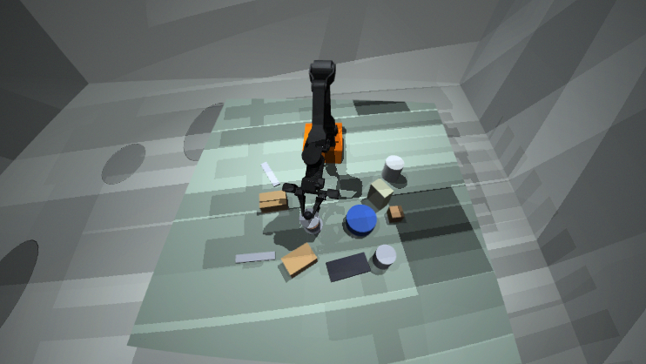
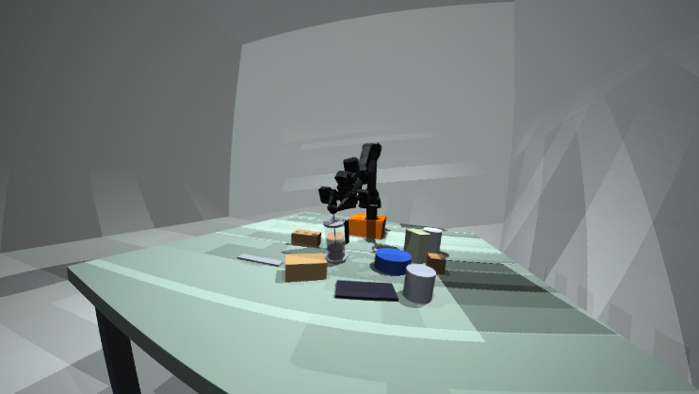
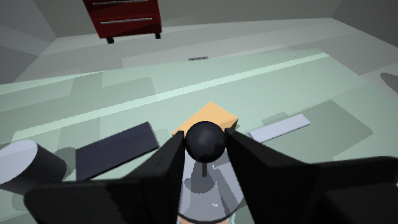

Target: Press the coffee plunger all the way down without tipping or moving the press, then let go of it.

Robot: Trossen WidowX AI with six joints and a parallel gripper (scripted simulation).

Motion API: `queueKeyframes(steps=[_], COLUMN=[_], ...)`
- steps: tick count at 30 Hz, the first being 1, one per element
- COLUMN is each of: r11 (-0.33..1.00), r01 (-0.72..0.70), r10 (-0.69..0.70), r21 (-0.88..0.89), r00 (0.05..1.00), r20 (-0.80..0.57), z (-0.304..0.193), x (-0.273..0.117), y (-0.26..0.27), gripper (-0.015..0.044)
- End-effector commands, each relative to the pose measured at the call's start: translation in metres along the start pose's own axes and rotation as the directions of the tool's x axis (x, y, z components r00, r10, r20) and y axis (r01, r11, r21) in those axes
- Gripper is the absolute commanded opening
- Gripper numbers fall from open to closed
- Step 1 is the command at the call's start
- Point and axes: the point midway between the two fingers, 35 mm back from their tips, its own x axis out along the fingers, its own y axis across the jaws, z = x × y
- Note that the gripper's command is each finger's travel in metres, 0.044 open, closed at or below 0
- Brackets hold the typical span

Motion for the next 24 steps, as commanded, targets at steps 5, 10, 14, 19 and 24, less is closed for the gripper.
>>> queueKeyframes(steps=[5,10,14,19,24], r11=[1.000,1.000,1.000,1.000,1.000], r01=[0.000,0.000,0.000,0.000,0.000], r10=[-0.001,-0.001,-0.001,-0.001,-0.001], r21=[-0.009,-0.009,-0.009,-0.009,-0.009], r00=[0.999,0.999,0.999,0.999,0.999], r20=[-0.045,-0.045,-0.045,-0.045,-0.045], z=[-0.0128,-0.0121,-0.0116,-0.0110,-0.0105], x=[0.0052,0.0058,0.0063,0.0069,0.0074], y=[0.0000,0.0000,0.0000,0.0000,0.0000], gripper=[0.0120,0.0120,0.0120,0.0120,0.0120])
